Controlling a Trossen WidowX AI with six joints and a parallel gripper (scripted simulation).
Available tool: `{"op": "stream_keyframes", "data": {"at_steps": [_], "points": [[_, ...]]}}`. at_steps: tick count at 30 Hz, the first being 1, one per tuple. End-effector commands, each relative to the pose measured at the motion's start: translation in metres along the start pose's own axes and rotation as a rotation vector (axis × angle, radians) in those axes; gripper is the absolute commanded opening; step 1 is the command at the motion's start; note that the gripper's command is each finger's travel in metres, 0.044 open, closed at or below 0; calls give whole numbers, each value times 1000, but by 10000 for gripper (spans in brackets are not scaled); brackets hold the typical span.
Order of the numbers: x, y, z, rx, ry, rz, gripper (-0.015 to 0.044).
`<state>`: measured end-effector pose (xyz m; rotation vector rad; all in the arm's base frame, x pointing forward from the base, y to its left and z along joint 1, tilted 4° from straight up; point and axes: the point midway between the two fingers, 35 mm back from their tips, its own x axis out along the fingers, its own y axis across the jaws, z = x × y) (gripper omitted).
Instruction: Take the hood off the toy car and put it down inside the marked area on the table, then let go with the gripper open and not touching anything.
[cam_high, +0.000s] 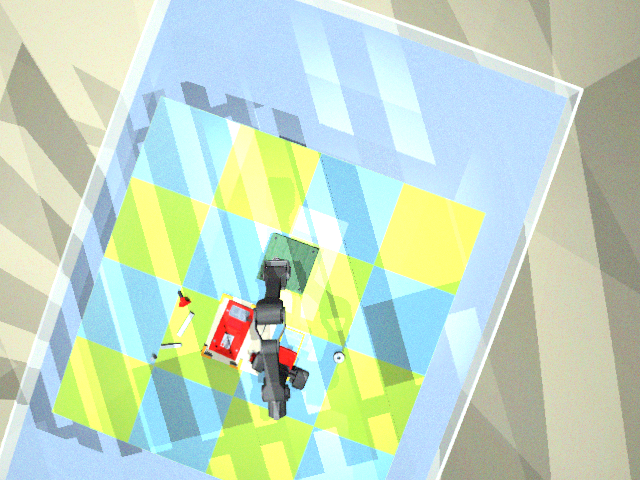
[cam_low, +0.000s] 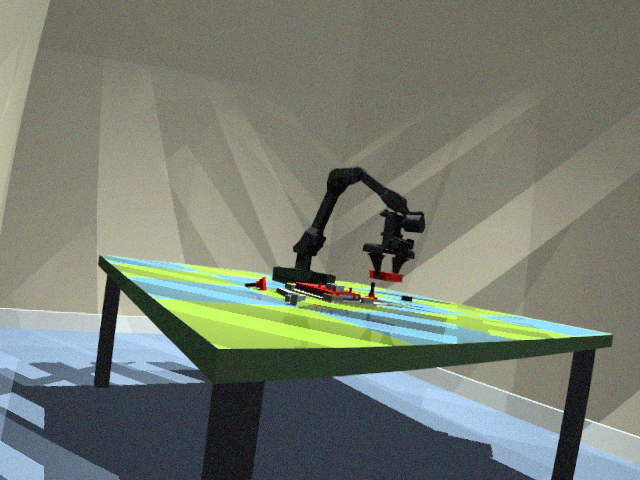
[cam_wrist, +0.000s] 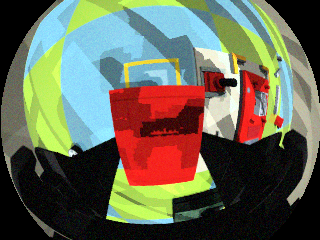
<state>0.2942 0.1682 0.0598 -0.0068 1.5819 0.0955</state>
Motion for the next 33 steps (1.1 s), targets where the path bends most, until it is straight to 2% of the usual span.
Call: {"op": "stream_keyframes", "data": {"at_steps": [1,33], "points": [[4,0,-2,4,6,1,0],[24,0,-2,4,7,1,0]]}}
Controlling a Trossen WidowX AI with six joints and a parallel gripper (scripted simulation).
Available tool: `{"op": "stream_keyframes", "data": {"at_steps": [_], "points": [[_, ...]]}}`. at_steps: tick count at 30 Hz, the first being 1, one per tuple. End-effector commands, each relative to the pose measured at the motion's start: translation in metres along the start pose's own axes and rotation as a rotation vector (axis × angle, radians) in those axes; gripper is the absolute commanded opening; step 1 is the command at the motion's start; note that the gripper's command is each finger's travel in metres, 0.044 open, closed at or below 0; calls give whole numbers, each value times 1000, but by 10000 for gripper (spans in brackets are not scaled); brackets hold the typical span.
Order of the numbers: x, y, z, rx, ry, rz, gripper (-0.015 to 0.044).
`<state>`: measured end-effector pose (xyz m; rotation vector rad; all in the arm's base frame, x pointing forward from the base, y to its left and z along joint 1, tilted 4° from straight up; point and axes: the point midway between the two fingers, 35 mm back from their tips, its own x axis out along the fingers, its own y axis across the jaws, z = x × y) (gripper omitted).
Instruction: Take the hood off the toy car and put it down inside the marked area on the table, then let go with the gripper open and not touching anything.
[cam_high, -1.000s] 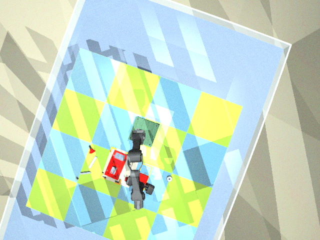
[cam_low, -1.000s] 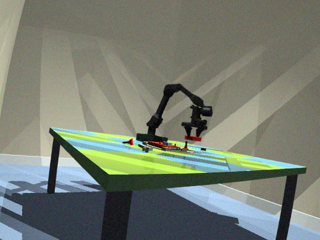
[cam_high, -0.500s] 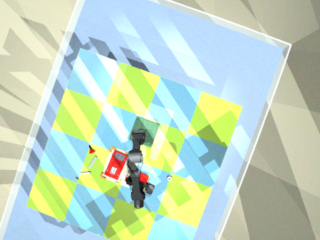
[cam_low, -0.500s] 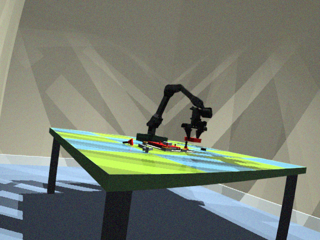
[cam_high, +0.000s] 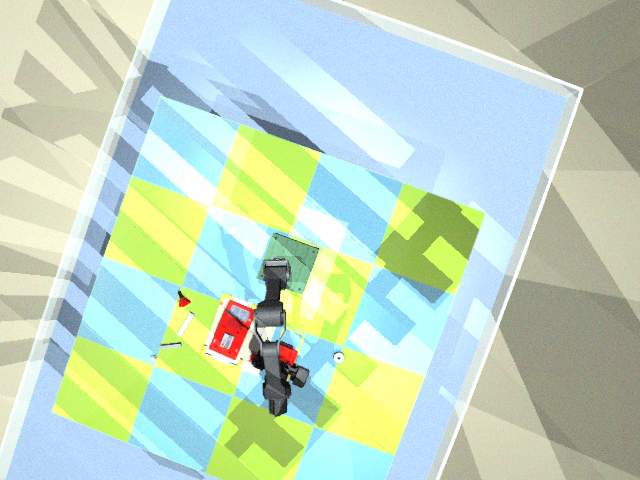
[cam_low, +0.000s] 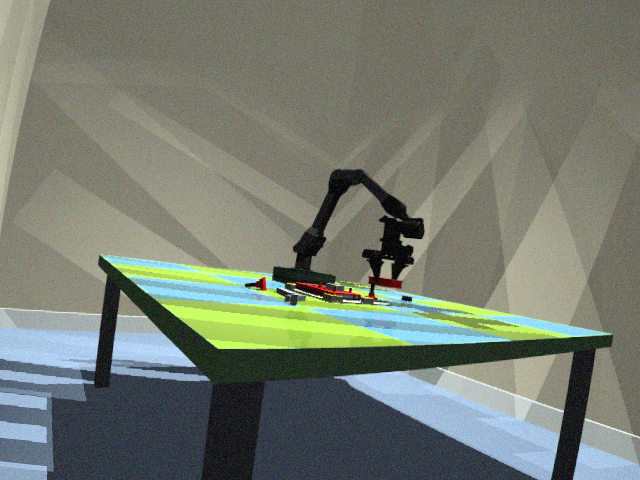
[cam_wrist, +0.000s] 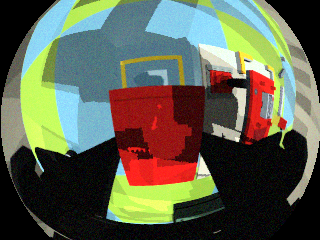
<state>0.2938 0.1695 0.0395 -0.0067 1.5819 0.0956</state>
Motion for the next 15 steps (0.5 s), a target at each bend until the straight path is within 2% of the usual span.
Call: {"op": "stream_keyframes", "data": {"at_steps": [1,15], "points": [[4,0,-2,4,7,1,0],[13,0,-3,4,7,1,0]]}}
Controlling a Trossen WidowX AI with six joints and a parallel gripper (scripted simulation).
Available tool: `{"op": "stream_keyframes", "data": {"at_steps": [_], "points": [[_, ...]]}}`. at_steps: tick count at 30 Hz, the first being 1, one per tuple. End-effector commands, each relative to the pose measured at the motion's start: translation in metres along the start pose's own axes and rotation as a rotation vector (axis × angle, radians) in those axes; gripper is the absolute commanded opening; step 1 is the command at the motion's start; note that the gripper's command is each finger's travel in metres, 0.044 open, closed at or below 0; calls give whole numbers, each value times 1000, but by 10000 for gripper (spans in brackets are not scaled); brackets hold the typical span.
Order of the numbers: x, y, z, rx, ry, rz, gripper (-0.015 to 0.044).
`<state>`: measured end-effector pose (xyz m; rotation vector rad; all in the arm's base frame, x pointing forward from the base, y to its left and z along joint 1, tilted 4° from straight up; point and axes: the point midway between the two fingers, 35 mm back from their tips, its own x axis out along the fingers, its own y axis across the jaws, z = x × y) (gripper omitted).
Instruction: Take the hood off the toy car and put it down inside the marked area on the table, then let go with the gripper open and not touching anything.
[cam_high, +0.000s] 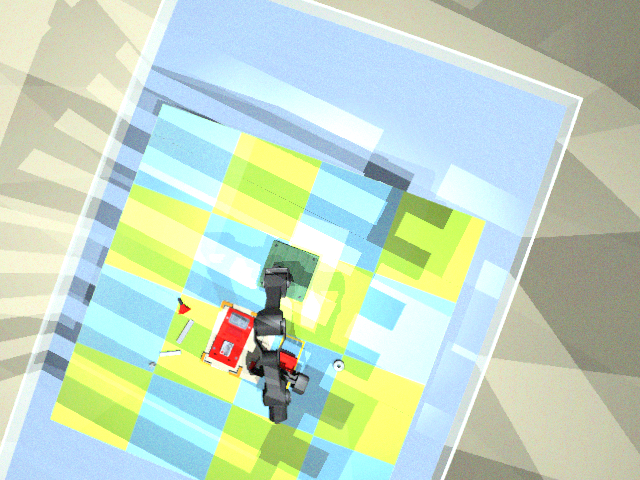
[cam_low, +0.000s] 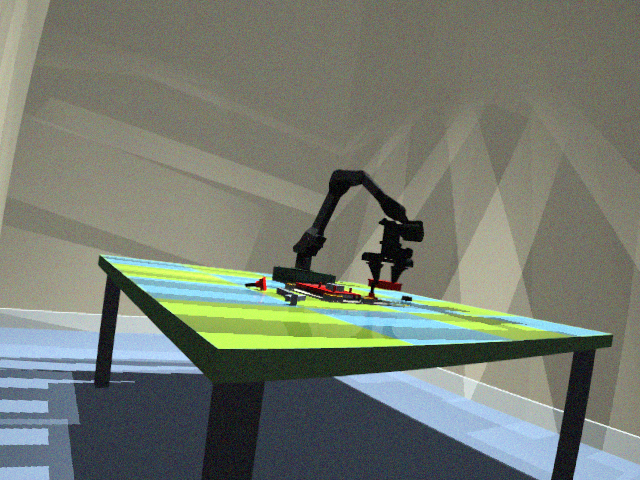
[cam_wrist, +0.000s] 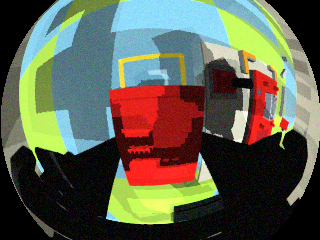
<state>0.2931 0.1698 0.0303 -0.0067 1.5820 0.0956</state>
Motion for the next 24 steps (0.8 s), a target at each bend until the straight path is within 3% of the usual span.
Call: {"op": "stream_keyframes", "data": {"at_steps": [1,24], "points": [[4,0,-2,4,7,1,0],[18,-1,-4,4,7,1,0]]}}
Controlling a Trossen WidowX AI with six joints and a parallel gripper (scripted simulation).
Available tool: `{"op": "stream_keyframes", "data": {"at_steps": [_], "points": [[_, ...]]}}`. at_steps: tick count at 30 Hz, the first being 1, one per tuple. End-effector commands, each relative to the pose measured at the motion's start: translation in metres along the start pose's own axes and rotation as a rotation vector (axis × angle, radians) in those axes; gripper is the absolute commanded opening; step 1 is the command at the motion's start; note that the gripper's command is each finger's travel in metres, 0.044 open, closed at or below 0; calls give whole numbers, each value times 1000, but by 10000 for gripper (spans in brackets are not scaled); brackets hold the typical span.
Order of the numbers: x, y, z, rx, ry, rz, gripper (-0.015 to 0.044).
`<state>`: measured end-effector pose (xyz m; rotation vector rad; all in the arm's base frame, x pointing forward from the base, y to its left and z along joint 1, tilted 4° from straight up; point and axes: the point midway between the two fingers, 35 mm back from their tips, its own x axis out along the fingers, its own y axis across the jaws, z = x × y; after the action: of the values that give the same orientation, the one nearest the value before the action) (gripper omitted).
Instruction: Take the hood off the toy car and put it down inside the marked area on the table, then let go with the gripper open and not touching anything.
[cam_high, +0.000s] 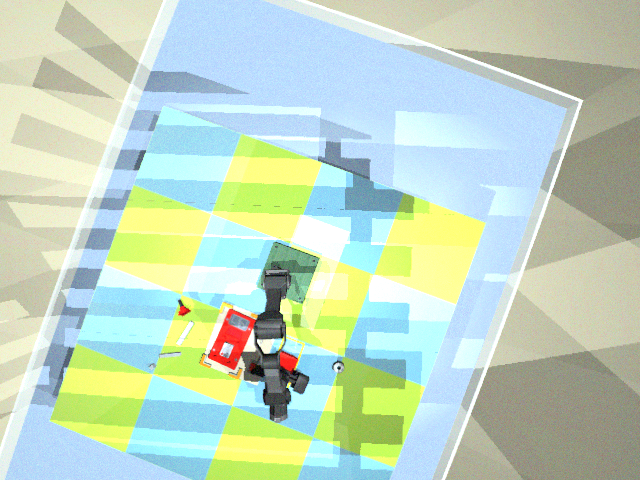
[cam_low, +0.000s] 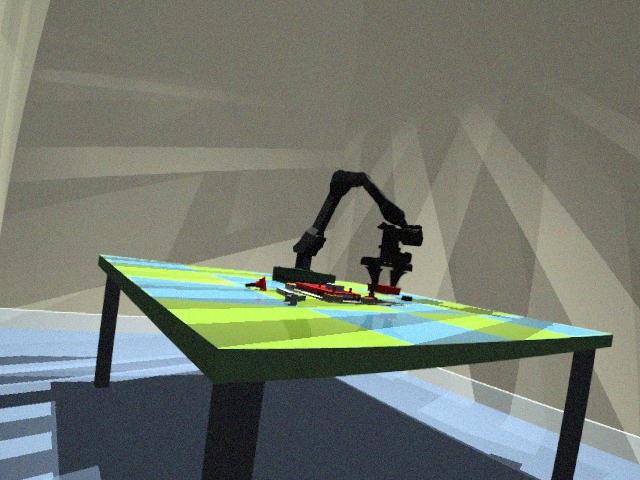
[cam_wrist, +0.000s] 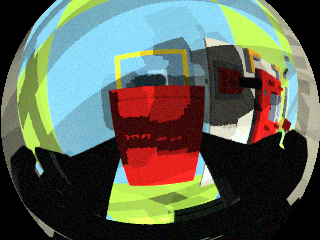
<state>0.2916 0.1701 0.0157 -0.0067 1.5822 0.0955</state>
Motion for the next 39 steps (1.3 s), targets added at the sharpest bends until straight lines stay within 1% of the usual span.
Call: {"op": "stream_keyframes", "data": {"at_steps": [1,39], "points": [[4,0,-2,4,7,1,0],[22,0,-3,4,7,1,0]]}}
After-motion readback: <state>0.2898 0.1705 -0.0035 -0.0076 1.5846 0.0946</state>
